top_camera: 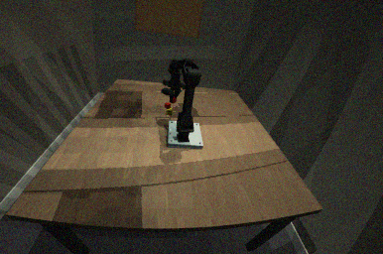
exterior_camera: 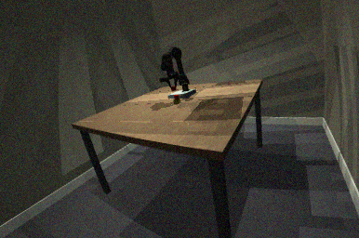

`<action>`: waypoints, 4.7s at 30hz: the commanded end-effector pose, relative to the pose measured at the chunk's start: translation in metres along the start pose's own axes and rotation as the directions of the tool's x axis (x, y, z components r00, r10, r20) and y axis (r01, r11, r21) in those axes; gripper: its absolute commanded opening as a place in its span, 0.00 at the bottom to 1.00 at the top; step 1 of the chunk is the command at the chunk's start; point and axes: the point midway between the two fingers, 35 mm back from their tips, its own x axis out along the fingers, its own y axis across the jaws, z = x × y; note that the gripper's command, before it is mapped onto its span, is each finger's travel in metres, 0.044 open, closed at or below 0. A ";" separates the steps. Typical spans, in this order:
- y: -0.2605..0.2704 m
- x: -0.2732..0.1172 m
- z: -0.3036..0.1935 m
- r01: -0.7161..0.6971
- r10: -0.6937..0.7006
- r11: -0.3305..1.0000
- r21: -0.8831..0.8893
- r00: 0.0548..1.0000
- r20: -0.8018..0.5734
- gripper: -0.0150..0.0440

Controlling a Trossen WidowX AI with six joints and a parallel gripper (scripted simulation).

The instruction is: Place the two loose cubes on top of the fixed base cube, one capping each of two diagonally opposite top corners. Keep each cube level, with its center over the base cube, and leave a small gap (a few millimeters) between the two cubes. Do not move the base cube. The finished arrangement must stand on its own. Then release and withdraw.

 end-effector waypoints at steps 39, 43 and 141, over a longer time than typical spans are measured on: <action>0.005 0.061 0.001 -0.005 0.005 1.000 0.011 1.000 -0.001 0.43; 0.005 0.061 0.001 -0.005 0.005 1.000 0.011 1.000 -0.001 0.43; 0.119 -0.006 0.071 -0.019 0.019 1.000 0.007 1.000 -0.004 0.93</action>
